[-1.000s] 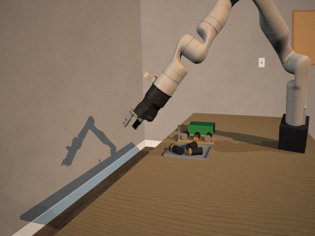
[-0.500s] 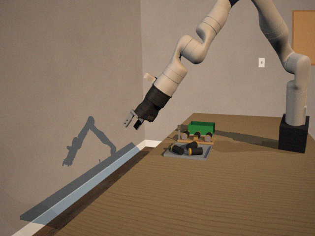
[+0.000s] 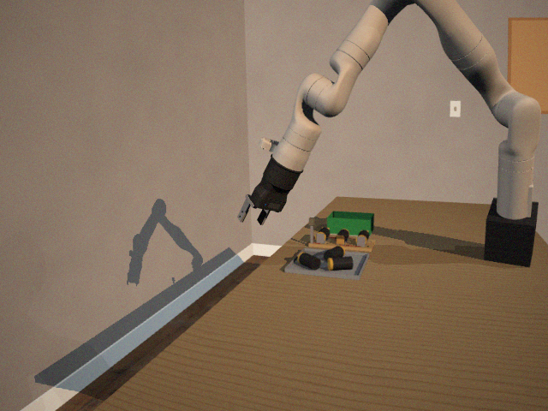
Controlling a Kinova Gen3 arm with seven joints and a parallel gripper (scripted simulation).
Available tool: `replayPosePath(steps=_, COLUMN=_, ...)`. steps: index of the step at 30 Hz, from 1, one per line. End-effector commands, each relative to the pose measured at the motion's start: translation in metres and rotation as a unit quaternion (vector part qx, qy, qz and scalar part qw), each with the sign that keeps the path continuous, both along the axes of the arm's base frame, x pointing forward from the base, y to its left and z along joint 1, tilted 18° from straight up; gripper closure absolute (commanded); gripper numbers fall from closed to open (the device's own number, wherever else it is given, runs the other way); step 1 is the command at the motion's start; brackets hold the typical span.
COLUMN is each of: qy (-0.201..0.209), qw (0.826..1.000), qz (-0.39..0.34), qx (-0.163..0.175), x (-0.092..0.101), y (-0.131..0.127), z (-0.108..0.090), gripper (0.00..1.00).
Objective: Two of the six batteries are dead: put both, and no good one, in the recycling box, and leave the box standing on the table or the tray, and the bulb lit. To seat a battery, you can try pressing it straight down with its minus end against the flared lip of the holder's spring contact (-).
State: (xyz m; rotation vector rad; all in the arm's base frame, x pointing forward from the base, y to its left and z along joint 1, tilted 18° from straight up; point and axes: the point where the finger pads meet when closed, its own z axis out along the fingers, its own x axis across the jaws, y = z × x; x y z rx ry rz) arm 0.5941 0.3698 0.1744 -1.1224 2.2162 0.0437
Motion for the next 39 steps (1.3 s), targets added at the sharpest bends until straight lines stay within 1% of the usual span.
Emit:
replayPosePath(steps=1, qy=0.025, qw=0.999, qz=-0.041, qx=-0.005, x=0.021, y=-0.052, z=-0.019, gripper=0.0)
replayPosePath(steps=2, qy=0.025, qw=0.999, qz=-0.041, qx=-0.005, x=0.021, y=-0.052, z=-0.019, gripper=0.0)
replayPosePath(steps=3, qy=0.039, qw=0.998, qz=-0.056, qx=-0.006, x=0.022, y=-0.069, z=-0.028, gripper=0.0)
replayPosePath(steps=4, qy=0.039, qw=0.998, qz=-0.056, qx=-0.006, x=0.022, y=-0.069, z=-0.028, gripper=0.0)
replayPosePath(steps=5, qy=0.053, qw=0.996, qz=-0.071, qx=-0.007, x=0.022, y=-0.086, z=-0.037, gripper=0.0)
replayPosePath(steps=16, qy=0.053, qw=0.996, qz=-0.071, qx=-0.007, x=0.022, y=-0.086, z=-0.037, gripper=0.0)
replayPosePath(steps=17, qy=0.067, qw=0.994, qz=-0.086, qx=-0.007, x=0.022, y=-0.104, z=-0.046, gripper=0.0)
replayPosePath(steps=27, qy=0.067, qw=0.994, qz=-0.086, qx=-0.007, x=0.022, y=-0.104, z=-0.046, gripper=0.0)
replayPosePath(steps=28, qy=0.082, qw=0.991, qz=-0.101, qx=-0.007, x=0.021, y=-0.121, z=-0.054, gripper=0.0)
replayPosePath(steps=36, qy=0.082, qw=0.991, qz=-0.101, qx=-0.007, x=0.021, y=-0.121, z=-0.054, gripper=0.0)
replayPosePath(steps=37, qy=0.097, qw=0.988, qz=-0.116, qx=-0.006, x=0.019, y=-0.138, z=-0.063, gripper=0.0)
replayPosePath(steps=39, qy=0.097, qw=0.988, qz=-0.116, qx=-0.006, x=0.019, y=-0.138, z=-0.063, gripper=0.0)
